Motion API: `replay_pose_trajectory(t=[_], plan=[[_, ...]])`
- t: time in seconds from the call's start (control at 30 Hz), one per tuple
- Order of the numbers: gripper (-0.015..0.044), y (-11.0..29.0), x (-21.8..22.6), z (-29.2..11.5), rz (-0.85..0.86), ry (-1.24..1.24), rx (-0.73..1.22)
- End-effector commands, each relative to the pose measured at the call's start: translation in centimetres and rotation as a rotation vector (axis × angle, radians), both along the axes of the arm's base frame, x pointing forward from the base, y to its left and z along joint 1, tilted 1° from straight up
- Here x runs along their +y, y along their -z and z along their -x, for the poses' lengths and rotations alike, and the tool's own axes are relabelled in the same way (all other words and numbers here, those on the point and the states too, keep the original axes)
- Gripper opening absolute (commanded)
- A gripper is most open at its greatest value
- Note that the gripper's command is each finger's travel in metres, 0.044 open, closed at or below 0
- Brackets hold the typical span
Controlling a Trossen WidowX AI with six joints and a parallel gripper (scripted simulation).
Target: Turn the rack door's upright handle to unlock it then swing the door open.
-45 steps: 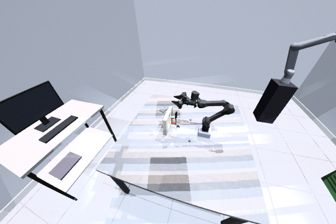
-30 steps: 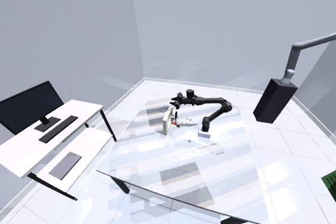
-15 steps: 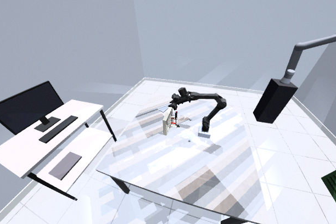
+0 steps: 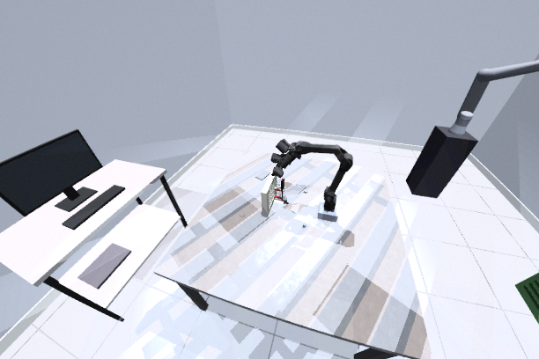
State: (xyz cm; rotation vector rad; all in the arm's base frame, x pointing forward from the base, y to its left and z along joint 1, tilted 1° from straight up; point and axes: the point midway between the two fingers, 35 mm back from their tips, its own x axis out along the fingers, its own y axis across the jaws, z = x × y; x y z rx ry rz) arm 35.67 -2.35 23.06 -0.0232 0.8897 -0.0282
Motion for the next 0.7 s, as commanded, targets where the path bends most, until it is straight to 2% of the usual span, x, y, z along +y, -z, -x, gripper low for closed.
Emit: replay_pose_trajectory(t=[0.0, 0.67], plan=[[0.0282, 0.7, -0.4, 0.4, 0.002, 0.005, 0.113], [0.0282, 2.7, -1.5, 3.7, -0.027, 0.021, 0.615]])
